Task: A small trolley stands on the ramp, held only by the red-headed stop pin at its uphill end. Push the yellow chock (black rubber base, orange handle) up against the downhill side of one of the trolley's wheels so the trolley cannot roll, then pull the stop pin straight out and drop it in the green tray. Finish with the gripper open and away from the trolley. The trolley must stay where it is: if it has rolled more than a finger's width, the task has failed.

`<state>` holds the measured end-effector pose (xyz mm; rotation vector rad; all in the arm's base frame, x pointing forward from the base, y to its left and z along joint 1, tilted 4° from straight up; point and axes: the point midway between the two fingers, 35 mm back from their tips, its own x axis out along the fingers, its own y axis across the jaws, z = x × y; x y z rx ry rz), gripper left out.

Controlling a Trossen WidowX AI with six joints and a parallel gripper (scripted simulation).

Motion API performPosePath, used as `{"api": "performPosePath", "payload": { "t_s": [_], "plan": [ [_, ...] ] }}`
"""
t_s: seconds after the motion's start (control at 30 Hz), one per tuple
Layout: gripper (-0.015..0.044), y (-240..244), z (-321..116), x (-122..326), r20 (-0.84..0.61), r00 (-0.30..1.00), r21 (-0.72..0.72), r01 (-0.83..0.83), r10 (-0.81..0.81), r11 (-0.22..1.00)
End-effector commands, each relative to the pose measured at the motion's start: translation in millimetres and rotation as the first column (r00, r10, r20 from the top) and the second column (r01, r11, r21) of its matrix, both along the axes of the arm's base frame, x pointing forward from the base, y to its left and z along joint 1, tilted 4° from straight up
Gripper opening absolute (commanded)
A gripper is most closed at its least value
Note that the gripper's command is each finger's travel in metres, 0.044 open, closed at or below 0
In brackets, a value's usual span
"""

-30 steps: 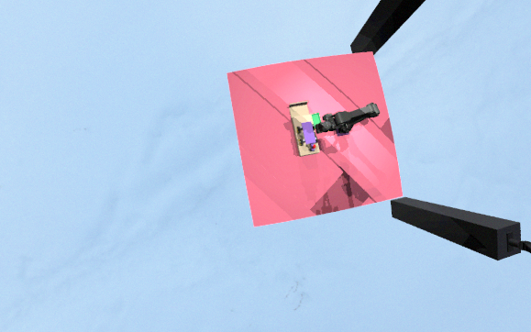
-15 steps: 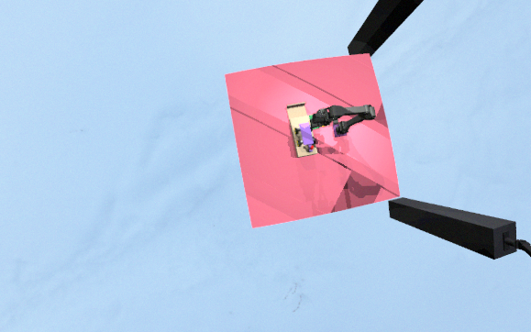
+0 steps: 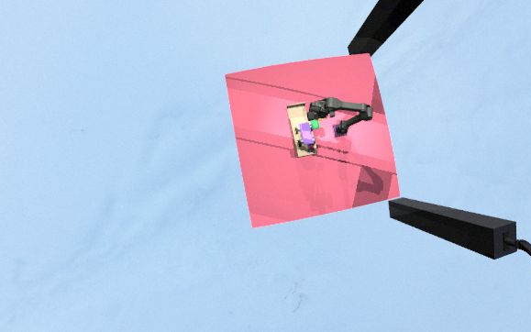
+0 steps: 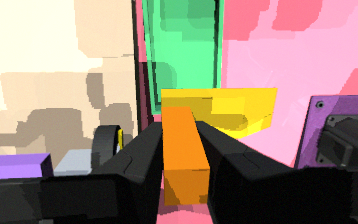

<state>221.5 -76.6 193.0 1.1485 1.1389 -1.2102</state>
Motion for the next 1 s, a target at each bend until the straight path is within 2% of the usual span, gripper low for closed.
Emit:
{"api": "performPosePath", "payload": {
  "t_s": [0.0, 0.4, 0.67, 0.97],
  "plan": [
    [0.0000, -15.3, 2.1, 5.4, 0.010, 1.000, 0.001, -0.004, 0.004, 1.000],
    [0.0000, -51.3, 5.6, 16.5, 0.011, 1.000, 0.001, 0.020, -0.020, 1.000],
    [0.0000, -52.1, 5.6, 16.9, 0.017, 0.960, 0.029, 0.280, -0.280, 0.960],
    [0.0000, -53.0, 5.6, 17.0, 0.014, 0.824, 0.061, 0.565, -0.567, 0.823]
  ]
}}
